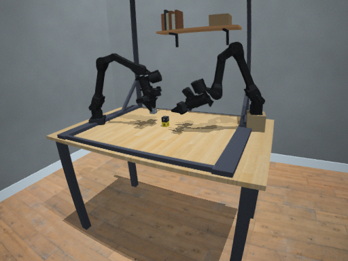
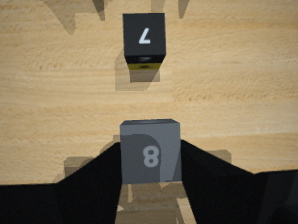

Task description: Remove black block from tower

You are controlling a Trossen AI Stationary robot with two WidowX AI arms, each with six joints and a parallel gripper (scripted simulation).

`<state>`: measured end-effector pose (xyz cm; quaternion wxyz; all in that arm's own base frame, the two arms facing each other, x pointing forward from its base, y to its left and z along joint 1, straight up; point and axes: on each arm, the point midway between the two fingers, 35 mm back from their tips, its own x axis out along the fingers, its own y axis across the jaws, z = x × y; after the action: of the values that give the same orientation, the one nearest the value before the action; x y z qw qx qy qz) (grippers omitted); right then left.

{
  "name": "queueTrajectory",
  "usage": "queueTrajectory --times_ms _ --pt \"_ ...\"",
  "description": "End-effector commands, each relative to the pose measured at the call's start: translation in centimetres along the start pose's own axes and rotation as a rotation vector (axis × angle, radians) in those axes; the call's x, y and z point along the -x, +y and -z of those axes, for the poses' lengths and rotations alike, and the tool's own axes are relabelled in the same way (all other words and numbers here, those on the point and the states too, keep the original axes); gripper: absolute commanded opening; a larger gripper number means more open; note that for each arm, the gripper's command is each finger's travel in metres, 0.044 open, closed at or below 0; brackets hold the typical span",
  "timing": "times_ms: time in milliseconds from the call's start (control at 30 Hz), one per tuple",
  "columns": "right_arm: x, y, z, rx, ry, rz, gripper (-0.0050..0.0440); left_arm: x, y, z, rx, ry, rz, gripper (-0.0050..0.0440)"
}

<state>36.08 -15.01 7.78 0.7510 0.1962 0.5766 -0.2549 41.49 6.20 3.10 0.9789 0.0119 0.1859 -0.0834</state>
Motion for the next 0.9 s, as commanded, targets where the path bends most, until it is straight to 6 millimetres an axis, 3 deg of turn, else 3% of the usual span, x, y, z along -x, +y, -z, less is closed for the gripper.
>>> queueTrajectory --times_ms 0,267,367,600,833,867 --pt "0.9 0.1 -0.6 -0.003 -0.030 -0.008 -0.0050 -1.3 0.3 1.4 -0.016 -0.042 0.001 0.0400" --pt "0.9 0.1 -0.6 -0.003 -0.030 -0.008 -0.0050 -2.0 0.3 2.1 -0.011 -0.039 -0.002 0.0400" --pt "0.9 0.1 -0.6 -0.003 -0.030 -0.008 -0.0050 -4.0 0.4 2.0 -0.007 -0.035 -0.002 0.0400" --pt "0.9 0.1 -0.6 -0.003 -0.030 -0.008 -0.0050 -10.9 0.3 1.6 -0.009 -0.040 -0.003 0.0400" --pt "0.9 0.1 -0.6 -0.003 -0.030 -0.008 -0.0050 -11.6 0.3 1.7 -0.012 -0.041 -0.005 0.0400" --pt "0.9 0.1 -0.6 -0.003 -0.030 -0.008 -0.0050 -11.6 0.3 1.7 -0.012 -0.041 -0.006 0.0376"
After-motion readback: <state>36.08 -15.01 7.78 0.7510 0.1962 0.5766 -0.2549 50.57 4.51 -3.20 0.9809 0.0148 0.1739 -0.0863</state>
